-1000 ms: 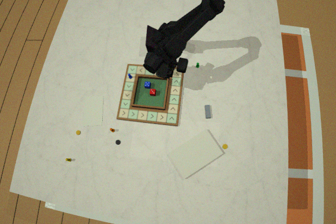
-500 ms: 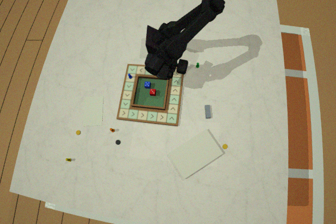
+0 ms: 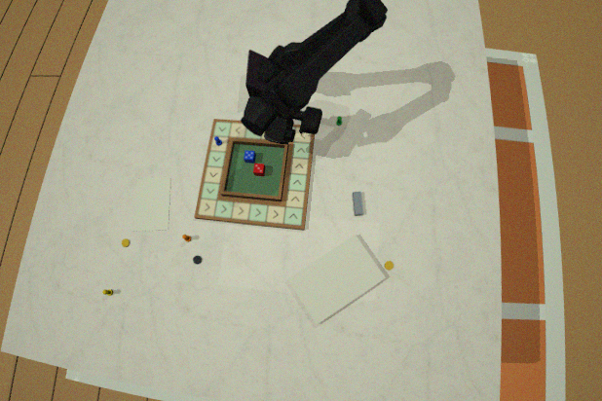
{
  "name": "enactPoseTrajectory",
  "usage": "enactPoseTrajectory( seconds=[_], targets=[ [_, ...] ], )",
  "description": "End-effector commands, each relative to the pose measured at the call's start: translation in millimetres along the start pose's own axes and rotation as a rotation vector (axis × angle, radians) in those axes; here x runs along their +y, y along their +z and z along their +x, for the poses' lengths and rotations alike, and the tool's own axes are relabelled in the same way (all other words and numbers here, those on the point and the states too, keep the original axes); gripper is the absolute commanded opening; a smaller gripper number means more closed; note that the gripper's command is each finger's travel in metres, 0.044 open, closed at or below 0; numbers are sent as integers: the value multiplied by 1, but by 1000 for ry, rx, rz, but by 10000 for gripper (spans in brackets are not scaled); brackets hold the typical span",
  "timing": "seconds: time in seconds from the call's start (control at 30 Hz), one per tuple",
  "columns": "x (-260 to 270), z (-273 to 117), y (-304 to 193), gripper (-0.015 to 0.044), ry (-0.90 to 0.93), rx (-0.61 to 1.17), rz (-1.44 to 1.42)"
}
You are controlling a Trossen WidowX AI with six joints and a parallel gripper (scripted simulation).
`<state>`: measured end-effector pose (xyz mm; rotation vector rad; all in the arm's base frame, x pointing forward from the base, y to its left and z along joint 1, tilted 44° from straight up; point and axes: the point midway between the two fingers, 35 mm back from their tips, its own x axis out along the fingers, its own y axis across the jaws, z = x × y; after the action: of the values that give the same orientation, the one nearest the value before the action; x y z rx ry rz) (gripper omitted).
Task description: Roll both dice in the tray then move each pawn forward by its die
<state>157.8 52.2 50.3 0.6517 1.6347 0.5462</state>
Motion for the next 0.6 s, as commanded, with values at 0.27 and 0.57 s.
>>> enactPoseTrajectory(
  seconds=[0.27,0.57],
  targets=[
    [-13,-37,12,361,-6,-11,-20],
    [-112,-47,57,200,-19,-15,-127]
  ],
)
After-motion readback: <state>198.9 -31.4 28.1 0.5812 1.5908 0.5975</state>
